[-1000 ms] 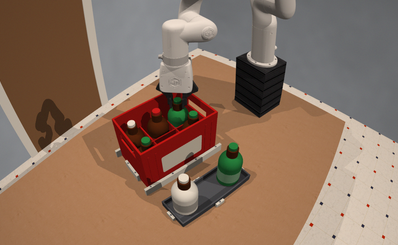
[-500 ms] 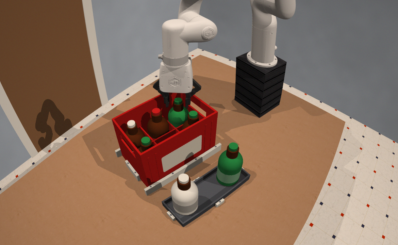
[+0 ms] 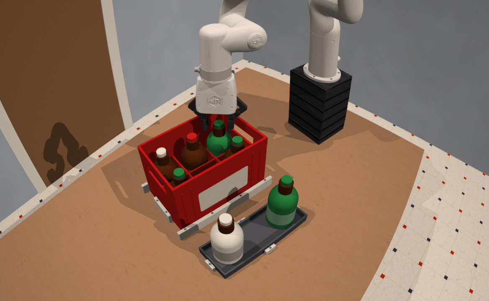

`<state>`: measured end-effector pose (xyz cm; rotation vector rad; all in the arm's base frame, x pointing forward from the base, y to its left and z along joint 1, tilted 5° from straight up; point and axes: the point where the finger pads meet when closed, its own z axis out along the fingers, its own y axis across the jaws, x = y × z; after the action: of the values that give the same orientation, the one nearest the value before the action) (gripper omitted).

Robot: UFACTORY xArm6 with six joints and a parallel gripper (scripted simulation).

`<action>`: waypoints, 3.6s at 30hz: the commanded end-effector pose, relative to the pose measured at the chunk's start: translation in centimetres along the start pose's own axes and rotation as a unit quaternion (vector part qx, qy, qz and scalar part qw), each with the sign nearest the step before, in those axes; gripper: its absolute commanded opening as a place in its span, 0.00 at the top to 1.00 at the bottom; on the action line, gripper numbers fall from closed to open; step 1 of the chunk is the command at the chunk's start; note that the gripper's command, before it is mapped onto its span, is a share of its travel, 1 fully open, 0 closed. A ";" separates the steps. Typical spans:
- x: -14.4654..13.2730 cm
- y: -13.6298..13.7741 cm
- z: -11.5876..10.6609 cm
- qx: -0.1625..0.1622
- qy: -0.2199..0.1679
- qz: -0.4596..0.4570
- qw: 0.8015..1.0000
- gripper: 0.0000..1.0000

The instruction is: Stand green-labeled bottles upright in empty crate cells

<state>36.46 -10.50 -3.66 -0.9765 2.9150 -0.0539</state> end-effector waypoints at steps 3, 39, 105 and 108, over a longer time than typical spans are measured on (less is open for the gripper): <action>-0.1 -0.1 -0.1 0.001 -0.001 0.000 1.000 0.35; -0.1 -0.1 -2.4 0.001 -0.001 0.000 1.000 0.35; -0.1 -0.1 -8.4 0.001 -0.001 0.000 1.000 1.00; -0.1 -0.1 -8.4 0.001 -0.001 0.000 1.000 1.00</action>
<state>35.80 -10.39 4.66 -0.9766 2.9153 -0.0536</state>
